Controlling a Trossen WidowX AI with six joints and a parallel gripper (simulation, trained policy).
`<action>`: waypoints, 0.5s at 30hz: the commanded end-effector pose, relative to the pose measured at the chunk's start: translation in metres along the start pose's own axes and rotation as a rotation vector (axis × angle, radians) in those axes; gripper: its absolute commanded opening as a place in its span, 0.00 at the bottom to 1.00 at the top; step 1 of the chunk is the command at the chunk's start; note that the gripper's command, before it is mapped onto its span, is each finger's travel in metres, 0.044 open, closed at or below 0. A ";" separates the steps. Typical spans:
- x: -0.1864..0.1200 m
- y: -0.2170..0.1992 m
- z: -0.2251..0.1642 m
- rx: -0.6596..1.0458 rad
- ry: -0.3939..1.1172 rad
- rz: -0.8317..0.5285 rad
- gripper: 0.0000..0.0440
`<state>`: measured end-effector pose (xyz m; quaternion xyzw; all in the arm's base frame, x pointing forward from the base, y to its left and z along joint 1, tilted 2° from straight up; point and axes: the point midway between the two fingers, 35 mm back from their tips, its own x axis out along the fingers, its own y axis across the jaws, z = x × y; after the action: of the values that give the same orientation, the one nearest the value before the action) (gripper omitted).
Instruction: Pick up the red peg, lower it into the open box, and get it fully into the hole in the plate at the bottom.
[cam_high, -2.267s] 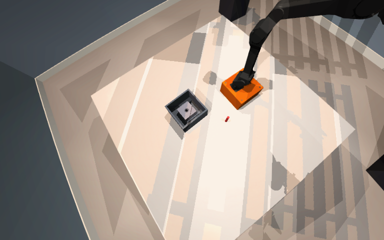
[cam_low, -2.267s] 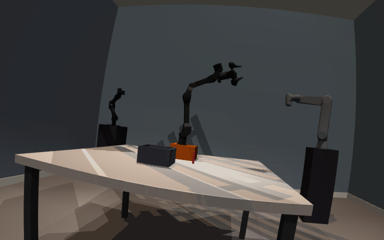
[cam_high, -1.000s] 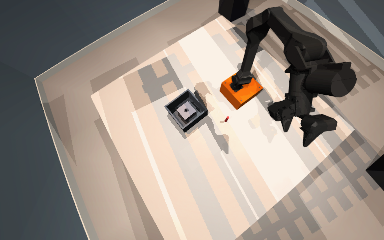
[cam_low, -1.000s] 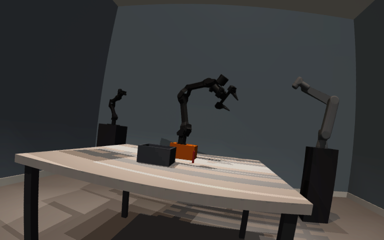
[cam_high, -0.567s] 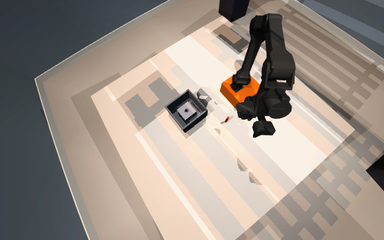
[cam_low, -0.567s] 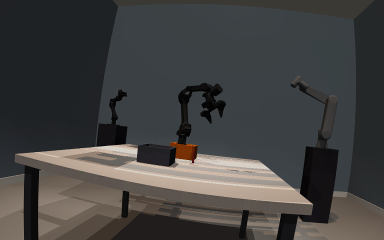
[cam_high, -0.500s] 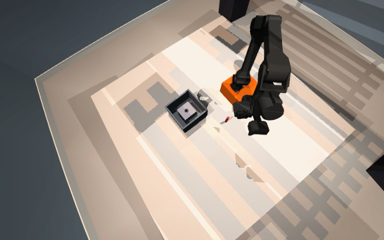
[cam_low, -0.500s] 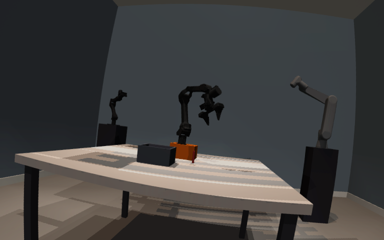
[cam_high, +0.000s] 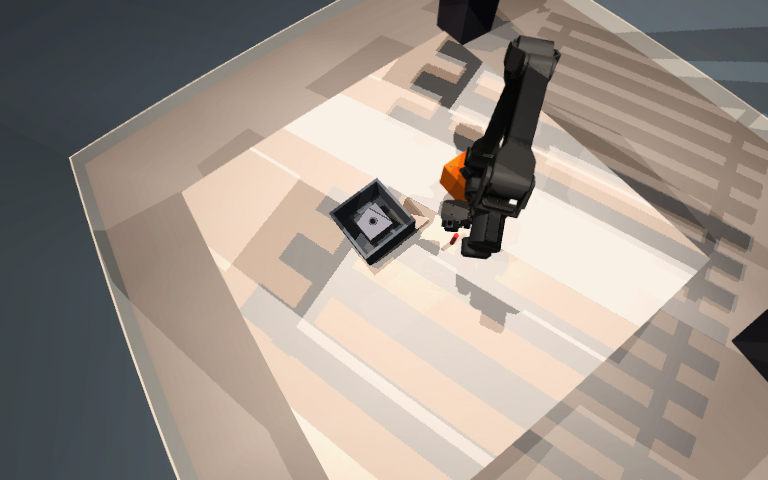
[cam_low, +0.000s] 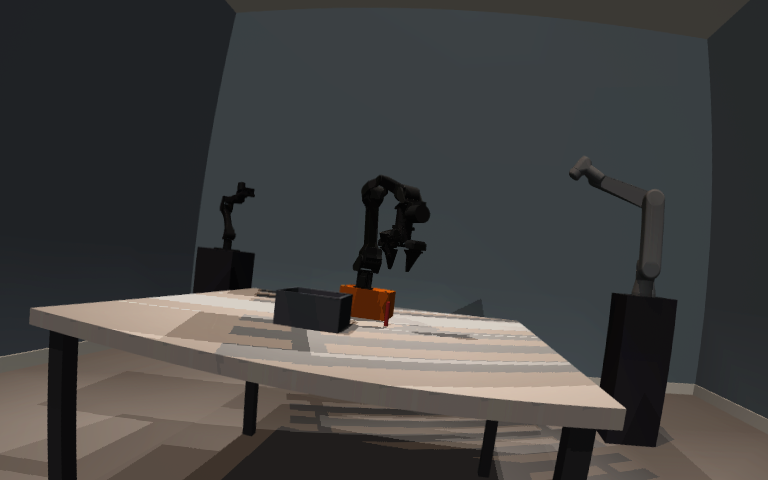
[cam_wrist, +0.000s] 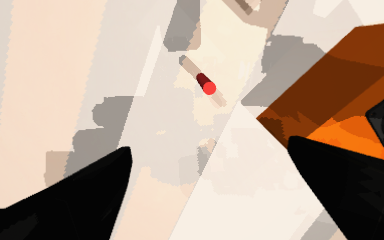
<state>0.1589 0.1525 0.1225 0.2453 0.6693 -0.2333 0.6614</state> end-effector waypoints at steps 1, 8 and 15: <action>0.020 -0.016 0.003 -0.002 0.002 -0.106 1.00; 0.046 -0.026 0.005 -0.003 0.008 -0.211 1.00; 0.071 -0.029 0.007 -0.005 0.006 -0.263 1.00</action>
<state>0.1466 0.1308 0.0647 0.1687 0.6965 -0.3074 0.6261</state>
